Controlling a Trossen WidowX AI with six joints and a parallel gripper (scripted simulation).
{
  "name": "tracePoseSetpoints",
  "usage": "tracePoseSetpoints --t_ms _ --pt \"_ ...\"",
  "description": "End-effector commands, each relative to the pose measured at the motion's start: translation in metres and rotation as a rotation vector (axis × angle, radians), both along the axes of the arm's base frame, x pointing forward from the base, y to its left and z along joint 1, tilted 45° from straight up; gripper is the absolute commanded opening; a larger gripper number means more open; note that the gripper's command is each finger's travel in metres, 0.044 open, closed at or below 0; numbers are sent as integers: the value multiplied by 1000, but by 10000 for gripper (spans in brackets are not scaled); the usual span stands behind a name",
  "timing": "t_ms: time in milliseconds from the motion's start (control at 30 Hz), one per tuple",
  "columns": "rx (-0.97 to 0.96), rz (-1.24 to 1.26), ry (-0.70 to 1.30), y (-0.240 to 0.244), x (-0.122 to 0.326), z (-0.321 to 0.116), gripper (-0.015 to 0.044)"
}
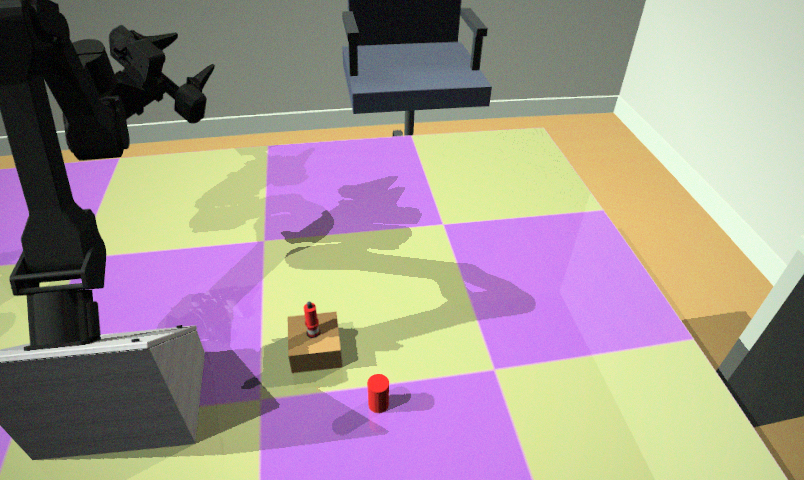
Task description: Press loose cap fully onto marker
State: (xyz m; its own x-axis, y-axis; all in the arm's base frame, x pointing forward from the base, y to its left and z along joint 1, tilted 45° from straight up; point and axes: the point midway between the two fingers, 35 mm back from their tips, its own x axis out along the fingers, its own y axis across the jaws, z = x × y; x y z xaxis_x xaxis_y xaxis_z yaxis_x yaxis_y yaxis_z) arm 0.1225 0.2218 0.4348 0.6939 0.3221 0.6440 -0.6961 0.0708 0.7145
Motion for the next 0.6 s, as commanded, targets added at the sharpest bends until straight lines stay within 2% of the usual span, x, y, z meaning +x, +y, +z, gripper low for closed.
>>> tracePoseSetpoints --t_ms 0,167,300,567 --pt "-7 -2 -2 2 1 0 374" --pt "-205 -56 -30 41 36 -13 243" --pt "-388 -88 -8 68 79 -36 239" --pt "-652 -173 155 73 169 -100 239"
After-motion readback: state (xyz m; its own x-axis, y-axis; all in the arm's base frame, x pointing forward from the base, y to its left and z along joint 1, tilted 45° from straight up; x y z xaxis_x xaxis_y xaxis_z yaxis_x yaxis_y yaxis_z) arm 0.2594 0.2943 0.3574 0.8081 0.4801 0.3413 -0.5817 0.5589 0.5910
